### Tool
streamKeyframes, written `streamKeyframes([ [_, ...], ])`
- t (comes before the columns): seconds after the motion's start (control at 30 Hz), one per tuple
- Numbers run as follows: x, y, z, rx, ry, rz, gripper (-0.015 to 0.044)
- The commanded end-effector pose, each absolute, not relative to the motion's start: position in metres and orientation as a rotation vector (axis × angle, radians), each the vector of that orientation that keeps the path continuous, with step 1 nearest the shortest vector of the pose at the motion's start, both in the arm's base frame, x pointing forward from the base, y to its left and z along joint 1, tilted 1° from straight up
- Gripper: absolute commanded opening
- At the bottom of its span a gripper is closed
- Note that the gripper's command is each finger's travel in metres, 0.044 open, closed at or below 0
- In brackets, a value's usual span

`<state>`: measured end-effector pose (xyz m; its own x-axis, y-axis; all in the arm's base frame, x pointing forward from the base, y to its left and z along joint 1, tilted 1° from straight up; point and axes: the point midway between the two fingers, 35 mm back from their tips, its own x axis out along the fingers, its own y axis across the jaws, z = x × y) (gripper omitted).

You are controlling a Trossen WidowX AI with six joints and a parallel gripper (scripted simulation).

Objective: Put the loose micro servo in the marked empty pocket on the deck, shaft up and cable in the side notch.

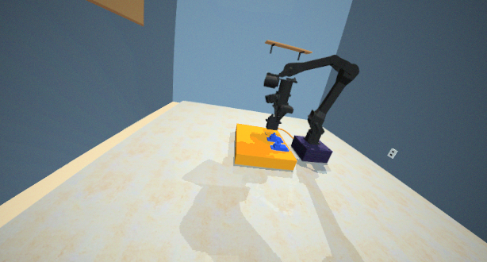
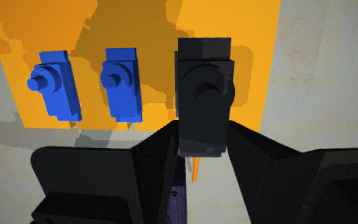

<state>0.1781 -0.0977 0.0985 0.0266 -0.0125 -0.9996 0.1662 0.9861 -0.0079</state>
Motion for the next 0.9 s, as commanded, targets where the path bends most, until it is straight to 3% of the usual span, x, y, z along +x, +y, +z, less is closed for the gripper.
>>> streamKeyframes([
  [0.0,0.17,-0.096,0.098,0.128,1.536,-0.145,0.0],
  [0.87,0.171,-0.097,0.078,0.128,1.536,-0.145,0.0],
])
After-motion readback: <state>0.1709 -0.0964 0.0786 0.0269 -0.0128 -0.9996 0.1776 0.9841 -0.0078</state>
